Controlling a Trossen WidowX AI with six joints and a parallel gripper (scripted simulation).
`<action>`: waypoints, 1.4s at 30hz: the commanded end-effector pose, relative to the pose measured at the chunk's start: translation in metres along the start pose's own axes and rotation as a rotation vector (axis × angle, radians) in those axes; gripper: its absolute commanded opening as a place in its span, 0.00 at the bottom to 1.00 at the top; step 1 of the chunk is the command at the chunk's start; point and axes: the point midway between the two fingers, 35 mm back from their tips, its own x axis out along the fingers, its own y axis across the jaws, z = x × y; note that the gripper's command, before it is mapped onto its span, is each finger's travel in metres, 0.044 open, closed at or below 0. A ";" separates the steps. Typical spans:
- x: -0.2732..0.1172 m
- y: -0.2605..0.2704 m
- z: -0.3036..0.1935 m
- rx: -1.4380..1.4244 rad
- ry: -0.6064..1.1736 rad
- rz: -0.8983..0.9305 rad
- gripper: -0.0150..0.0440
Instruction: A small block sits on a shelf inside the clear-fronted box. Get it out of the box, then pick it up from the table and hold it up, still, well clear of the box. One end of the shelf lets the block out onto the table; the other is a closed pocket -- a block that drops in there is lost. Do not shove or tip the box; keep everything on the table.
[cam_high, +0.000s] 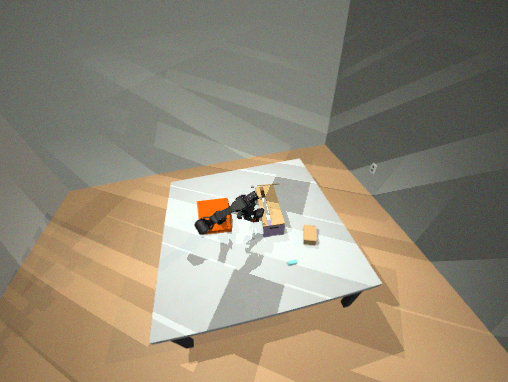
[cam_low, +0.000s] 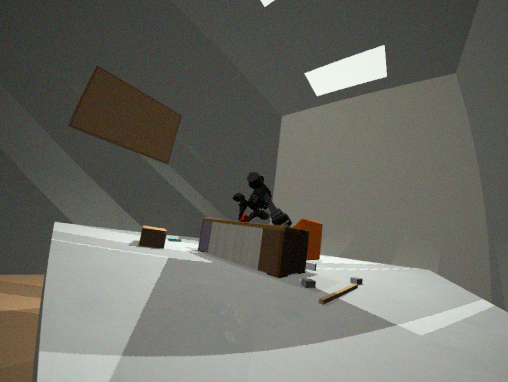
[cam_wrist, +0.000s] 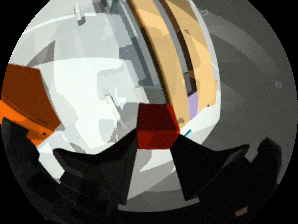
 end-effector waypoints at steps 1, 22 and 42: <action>-0.004 -0.004 0.000 -0.169 0.009 -0.013 0.25; -0.019 -0.011 -0.001 -0.989 0.058 -0.031 0.25; -0.029 -0.016 -0.002 -1.555 0.106 -0.028 0.25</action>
